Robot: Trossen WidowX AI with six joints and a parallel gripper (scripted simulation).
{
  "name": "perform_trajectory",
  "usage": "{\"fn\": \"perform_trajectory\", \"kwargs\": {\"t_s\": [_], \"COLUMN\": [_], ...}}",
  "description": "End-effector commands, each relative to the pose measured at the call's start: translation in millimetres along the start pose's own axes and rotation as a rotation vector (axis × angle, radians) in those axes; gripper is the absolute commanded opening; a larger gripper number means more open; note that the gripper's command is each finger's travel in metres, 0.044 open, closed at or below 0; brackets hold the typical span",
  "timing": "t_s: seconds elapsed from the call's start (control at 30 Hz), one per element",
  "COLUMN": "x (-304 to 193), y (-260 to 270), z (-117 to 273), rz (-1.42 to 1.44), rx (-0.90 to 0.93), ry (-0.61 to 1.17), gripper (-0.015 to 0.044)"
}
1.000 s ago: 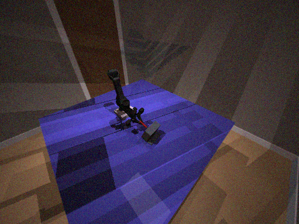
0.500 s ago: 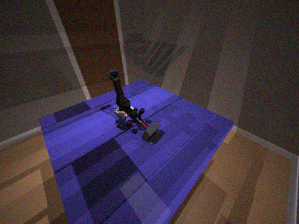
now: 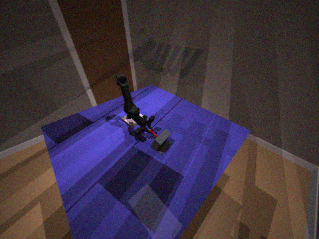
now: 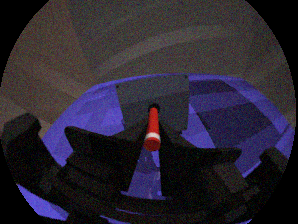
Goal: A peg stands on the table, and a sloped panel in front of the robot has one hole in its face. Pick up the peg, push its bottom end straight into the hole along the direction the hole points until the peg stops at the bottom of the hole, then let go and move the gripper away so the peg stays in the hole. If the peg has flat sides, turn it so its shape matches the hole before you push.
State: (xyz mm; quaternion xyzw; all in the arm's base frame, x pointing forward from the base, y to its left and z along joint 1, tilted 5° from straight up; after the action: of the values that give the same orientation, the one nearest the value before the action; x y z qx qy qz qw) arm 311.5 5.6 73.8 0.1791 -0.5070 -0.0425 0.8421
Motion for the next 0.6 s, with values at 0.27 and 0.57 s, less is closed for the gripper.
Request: {"fn": "perform_trajectory", "kwargs": {"t_s": [0.27, 0.57], "x": [2.3, 2.6], "y": [-0.2, -0.3], "z": [-5.0, -9.4], "rz": [0.000, 0.000], "rx": [-0.002, -0.001], "ry": [-0.004, -0.004], "gripper": [0.0000, 0.0000]}}
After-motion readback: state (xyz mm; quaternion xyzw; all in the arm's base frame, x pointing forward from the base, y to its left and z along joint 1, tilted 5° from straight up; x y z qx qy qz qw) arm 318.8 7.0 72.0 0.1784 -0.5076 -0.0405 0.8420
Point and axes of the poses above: the point midway between the two fingers, 35 mm back from their tips, its own z axis back along the fingers, its own y axis across the jaws, x = y × z, the point moved 3 cm from there along z, back along the fingers, and after that the axes turned 9 degrees about -z, right-handed, at the moved point
